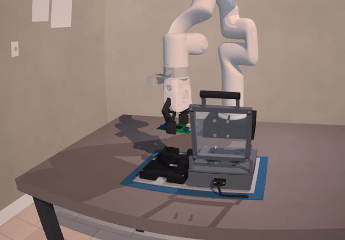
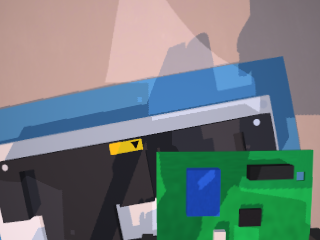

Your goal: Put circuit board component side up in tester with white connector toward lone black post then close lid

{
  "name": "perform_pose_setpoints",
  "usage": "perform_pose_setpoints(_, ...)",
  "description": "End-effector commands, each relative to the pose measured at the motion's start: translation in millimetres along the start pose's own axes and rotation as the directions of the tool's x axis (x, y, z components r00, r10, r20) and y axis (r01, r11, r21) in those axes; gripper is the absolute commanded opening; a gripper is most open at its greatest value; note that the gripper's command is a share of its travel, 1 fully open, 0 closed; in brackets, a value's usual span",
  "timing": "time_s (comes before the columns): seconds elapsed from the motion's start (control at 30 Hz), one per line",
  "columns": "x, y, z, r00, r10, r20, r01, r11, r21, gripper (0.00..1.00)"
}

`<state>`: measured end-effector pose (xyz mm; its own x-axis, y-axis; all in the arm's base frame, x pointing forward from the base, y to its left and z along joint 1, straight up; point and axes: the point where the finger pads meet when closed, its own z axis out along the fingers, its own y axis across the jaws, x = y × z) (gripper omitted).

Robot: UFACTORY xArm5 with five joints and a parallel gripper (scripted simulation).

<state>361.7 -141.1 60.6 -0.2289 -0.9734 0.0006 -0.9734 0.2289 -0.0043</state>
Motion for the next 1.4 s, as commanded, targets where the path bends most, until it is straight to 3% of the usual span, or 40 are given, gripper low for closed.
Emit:
perform_pose_setpoints(0.0,0.2,-1.3,-1.1,0.999,-0.050,-0.001,0.050,0.999,0.004,0.79)
perform_pose_setpoints(1.37,0.2,-1.3,-1.1,0.984,-0.179,-0.001,0.179,0.984,0.003,0.79)
